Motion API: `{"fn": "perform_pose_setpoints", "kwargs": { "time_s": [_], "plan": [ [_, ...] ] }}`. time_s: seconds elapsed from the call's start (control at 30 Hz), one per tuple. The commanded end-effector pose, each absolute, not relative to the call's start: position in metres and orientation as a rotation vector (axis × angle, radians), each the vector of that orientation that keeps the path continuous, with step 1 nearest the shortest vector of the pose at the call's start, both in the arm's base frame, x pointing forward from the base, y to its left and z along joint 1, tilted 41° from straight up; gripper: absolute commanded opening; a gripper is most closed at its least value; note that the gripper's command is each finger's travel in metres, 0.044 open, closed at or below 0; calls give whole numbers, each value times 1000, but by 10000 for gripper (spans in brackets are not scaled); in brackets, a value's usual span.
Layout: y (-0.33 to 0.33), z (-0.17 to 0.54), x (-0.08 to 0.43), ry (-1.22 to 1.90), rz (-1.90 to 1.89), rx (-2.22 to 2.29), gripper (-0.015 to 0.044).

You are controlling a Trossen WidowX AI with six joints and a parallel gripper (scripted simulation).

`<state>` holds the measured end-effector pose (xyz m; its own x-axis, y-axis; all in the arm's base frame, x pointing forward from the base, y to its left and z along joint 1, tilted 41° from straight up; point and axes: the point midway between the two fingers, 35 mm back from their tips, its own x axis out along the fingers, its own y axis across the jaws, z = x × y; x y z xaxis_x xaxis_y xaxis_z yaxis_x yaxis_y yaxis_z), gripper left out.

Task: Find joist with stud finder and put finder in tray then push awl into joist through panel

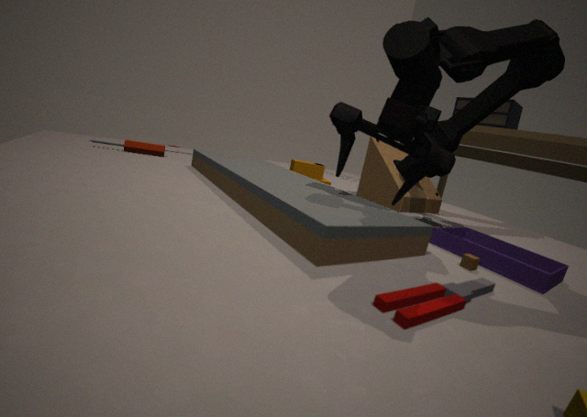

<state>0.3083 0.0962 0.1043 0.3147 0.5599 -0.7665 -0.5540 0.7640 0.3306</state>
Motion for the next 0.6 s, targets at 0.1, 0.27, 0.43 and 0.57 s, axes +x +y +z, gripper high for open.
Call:
{"fn": "perform_pose_setpoints", "kwargs": {
  "time_s": [0.1, 0.27, 0.43, 0.57],
  "plan": [
    [-4, 39, 312, 1171, 508, 183, 440],
    [-66, -3, 290, 1252, 375, 340, 440],
    [-117, -43, 250, 1307, 254, 531, 440],
    [-145, -73, 208, 1324, 172, 704, 440]
  ]
}}
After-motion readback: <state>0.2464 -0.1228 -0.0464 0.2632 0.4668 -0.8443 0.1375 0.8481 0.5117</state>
